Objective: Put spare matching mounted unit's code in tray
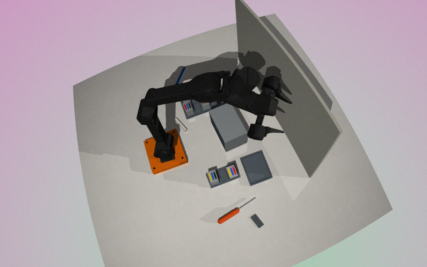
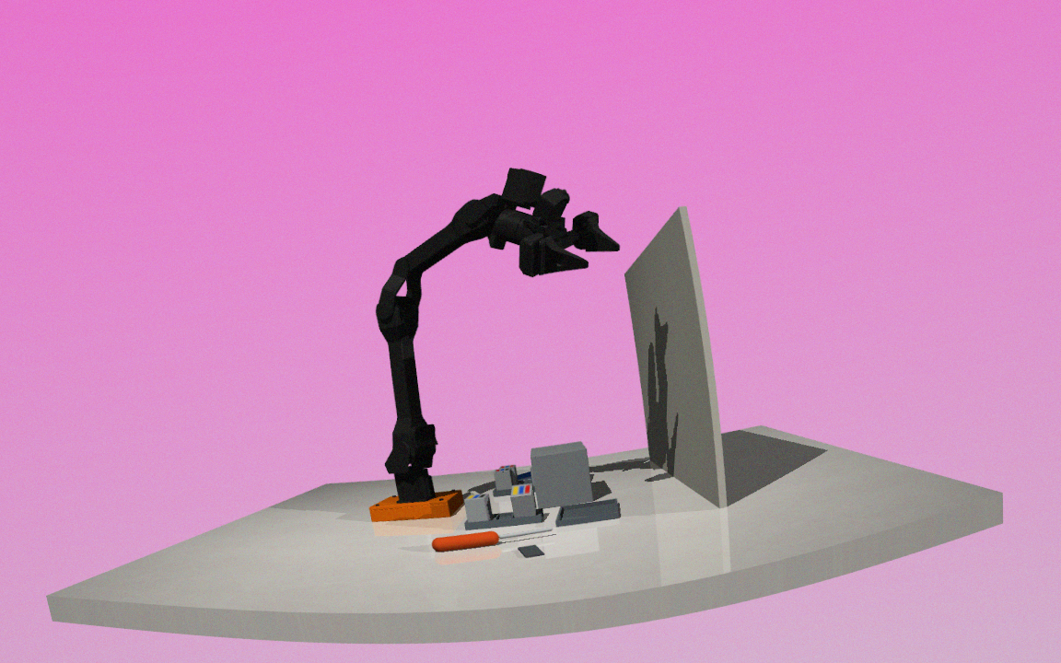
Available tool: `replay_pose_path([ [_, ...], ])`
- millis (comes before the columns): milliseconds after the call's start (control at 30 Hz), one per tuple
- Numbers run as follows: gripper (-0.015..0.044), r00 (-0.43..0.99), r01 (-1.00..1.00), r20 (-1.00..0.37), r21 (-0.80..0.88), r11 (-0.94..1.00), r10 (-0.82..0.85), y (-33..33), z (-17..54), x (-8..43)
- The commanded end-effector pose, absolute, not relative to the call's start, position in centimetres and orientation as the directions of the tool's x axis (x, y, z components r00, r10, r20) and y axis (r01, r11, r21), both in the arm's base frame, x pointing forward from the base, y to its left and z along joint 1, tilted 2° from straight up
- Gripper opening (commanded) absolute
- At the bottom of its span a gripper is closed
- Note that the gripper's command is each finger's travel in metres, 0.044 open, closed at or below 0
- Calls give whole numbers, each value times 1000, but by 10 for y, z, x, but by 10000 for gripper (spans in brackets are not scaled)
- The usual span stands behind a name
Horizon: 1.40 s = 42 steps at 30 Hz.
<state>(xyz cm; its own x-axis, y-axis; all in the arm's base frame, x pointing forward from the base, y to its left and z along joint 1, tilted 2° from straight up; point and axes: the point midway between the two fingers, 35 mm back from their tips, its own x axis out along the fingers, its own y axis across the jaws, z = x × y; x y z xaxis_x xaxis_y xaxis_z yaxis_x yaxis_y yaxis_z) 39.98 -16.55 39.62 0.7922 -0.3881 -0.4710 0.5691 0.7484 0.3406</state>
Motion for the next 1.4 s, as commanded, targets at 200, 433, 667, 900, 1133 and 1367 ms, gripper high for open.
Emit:
replay_pose_path([
  [200,440,532,303,-841,86,949,-94,-57,283,415],
  [433,440,147,-55,-989,17,998,25,23,217,379],
  [667,440,59,-132,-998,23,991,31,38,207,368],
  [900,440,59,-132,-998,23,991,31,38,207,368],
  [1133,440,59,-132,-998,23,991,31,38,207,368],
  [1367,440,41,-548,-998,14,836,44,126,195,320],
])
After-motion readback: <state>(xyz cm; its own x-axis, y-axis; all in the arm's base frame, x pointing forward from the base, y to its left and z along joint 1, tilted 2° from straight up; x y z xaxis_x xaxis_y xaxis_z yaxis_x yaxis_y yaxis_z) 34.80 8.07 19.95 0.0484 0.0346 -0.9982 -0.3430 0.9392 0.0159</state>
